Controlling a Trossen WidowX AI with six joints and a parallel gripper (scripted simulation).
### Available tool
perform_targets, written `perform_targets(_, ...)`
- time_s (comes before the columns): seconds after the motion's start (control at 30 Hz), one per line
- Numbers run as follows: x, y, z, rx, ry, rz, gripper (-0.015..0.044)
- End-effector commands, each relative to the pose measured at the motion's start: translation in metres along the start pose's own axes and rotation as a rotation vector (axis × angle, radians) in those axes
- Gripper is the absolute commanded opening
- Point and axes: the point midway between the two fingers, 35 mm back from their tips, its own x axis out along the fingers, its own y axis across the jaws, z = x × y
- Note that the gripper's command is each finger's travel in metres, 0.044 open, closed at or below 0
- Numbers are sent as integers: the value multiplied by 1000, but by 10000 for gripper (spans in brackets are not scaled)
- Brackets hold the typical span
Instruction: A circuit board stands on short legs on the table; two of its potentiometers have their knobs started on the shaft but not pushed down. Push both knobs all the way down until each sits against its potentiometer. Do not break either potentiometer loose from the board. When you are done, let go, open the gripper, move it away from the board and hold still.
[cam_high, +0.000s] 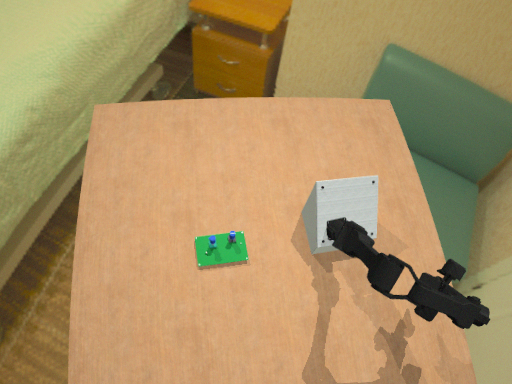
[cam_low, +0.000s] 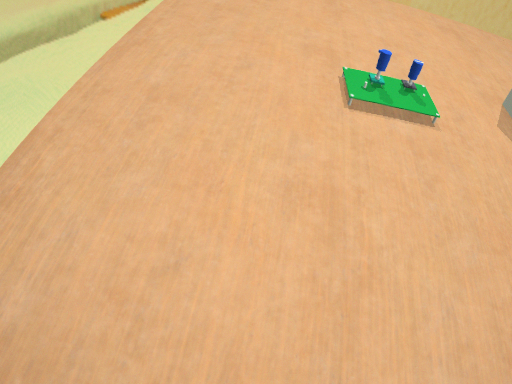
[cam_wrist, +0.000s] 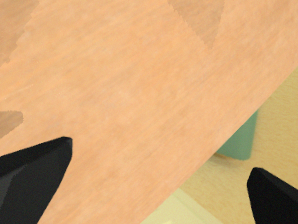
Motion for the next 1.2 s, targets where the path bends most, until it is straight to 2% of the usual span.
perform_targets(0.0, 0, 0, 0, 2, 0, 0, 374)
perform_targets(0.47, 11, 39, -2, 267, -14, 26, 6)
perform_targets(1.17, 12, 143, 16, 882, 30, 133, 0)
